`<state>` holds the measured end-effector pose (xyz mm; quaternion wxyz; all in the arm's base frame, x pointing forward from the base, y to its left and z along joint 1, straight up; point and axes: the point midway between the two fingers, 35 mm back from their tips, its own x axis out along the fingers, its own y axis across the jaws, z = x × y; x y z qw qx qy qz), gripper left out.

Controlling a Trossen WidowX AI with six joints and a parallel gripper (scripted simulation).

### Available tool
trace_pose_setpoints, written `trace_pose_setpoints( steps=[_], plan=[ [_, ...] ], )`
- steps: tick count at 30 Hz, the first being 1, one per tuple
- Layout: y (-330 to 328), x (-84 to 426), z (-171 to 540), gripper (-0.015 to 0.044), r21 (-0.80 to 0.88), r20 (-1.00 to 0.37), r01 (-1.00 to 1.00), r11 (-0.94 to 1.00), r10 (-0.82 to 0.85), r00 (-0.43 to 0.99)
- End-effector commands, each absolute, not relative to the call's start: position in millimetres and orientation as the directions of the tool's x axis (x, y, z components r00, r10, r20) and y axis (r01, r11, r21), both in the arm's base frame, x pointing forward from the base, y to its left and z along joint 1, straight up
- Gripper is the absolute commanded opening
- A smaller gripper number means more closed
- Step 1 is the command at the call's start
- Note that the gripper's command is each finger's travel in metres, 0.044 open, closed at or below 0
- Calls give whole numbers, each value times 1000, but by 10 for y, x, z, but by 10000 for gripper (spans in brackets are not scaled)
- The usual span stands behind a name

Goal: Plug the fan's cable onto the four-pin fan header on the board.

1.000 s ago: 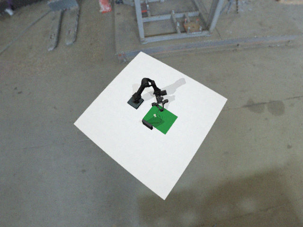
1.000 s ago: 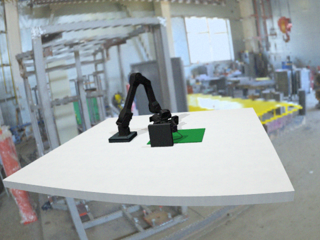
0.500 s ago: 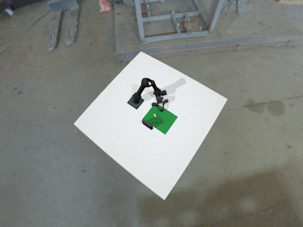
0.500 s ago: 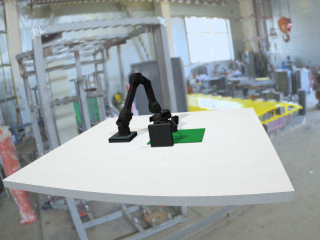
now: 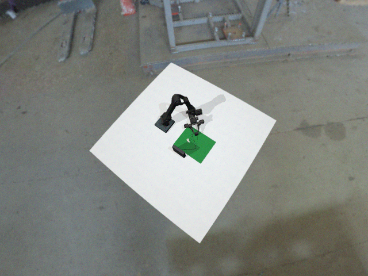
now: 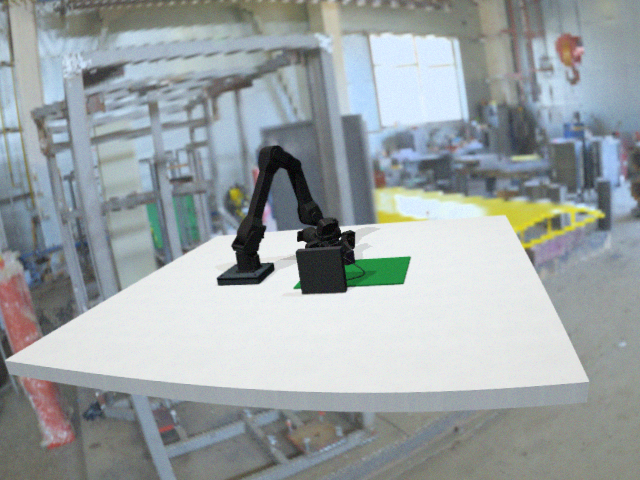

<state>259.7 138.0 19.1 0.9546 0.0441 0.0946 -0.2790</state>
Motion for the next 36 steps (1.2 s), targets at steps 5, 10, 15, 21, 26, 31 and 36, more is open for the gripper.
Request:
trace_pose_setpoints(
  steps=[5, 10, 15, 21, 26, 31, 36],
  plan=[
    [1485, 2486, 198, 205, 35, -234, 533, 845, -511, 827],
    [1537, 2409, 228, 205, 35, -245, 531, 847, -508, 826],
    [1583, 2329, 274, 205, 33, -251, 532, 846, -508, 824],
    [1633, 2233, 350, 205, 31, -252, 535, 844, -512, 821],
    [1671, 2152, 431, 205, 30, -248, 539, 842, -517, 820],
    [1708, 2073, 527, 205, 30, -238, 544, 839, -523, 819],
    [1744, 1999, 631, 205, 31, -223, 548, 836, -529, 819]
  ],
)
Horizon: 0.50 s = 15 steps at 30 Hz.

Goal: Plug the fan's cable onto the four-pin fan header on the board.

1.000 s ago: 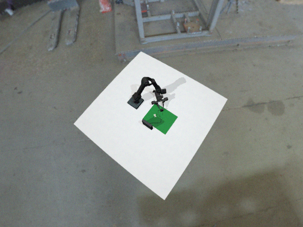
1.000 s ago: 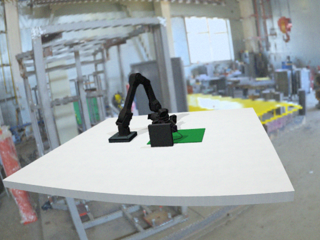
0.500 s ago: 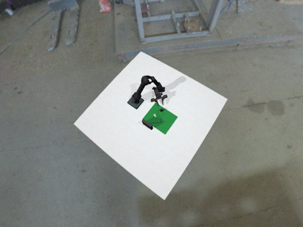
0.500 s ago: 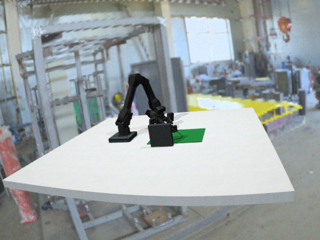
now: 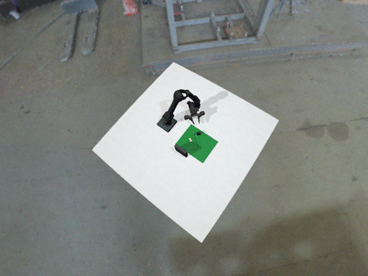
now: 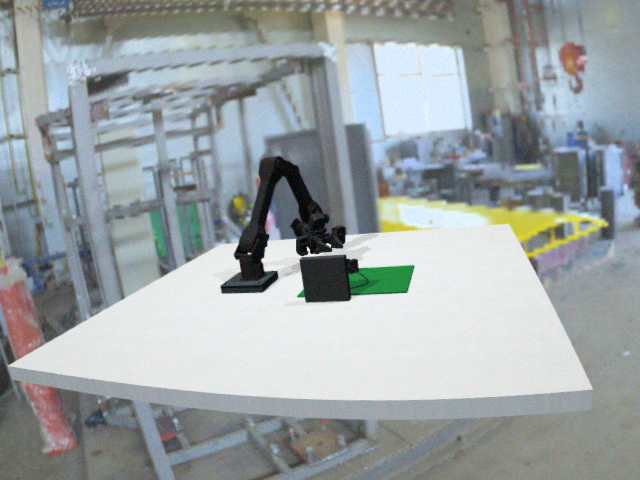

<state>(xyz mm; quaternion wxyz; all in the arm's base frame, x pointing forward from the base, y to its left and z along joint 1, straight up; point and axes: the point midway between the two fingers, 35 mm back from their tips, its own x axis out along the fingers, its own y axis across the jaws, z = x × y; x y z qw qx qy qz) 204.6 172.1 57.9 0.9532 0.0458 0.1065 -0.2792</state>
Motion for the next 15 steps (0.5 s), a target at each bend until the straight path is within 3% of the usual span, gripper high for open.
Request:
trace_pose_setpoints(
  steps=[1, 7, 15],
  plan=[
    [1752, 1985, 653, 205, 31, -220, 549, 835, -530, 819],
    [1784, 1916, 767, 205, 32, -202, 555, 831, -538, 818],
    [1599, 1946, 736, 205, -40, -309, 665, 746, -642, 701]
  ],
)
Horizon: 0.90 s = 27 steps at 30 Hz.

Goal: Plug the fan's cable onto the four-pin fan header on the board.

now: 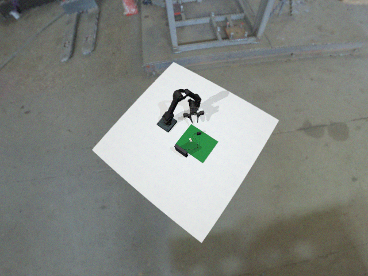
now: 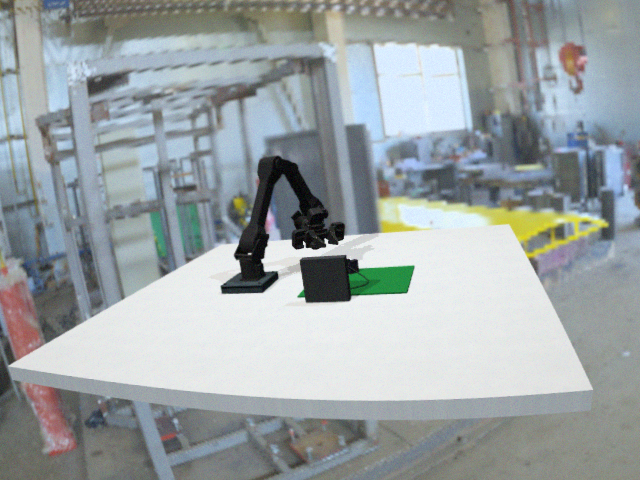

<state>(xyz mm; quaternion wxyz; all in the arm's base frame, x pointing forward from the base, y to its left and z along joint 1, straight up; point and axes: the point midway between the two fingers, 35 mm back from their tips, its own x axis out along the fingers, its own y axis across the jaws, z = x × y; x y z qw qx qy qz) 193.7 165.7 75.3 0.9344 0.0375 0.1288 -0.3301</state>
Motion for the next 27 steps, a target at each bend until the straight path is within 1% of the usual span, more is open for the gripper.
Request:
trace_pose_setpoints(
  steps=[1, 8, 14, 20, 27],
  plan=[
    [1578, 1948, 731, 205, -50, -325, 677, 734, -653, 684],
    [1443, 1953, 688, 205, -128, -445, 742, 658, -707, 550],
    [1369, 1951, 653, 205, -189, -551, 767, 612, -713, 433],
    [1332, 1950, 625, 205, -239, -655, 770, 591, -684, 322],
    [1330, 1961, 611, 205, -272, -766, 753, 599, -609, 207]
  ],
)
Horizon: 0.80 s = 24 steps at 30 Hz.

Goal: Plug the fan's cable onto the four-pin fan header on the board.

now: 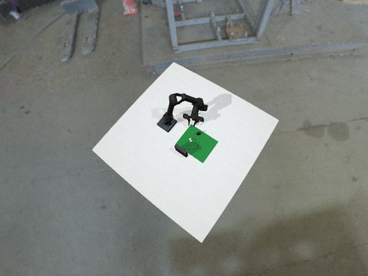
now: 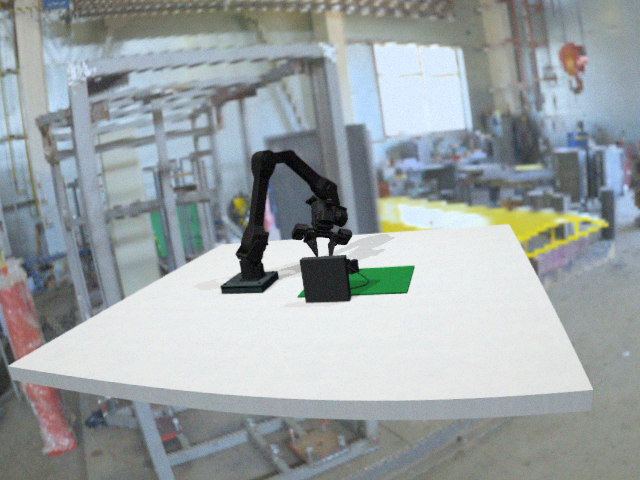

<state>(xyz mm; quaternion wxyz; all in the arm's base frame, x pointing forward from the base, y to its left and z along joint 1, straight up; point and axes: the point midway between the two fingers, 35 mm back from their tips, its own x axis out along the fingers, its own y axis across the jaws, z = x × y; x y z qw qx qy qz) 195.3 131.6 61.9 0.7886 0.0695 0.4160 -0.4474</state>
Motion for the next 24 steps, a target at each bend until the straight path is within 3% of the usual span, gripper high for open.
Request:
trace_pose_setpoints(
  steps=[1, 12, 24],
  plan=[
    [1333, 1964, 611, 205, -274, -781, 749, 603, -595, 193],
    [1406, 2031, 660, 205, -241, -916, 695, 677, -396, 68],
    [1527, 2175, 830, 205, -82, -993, 614, 785, -118, 18]
  ],
)
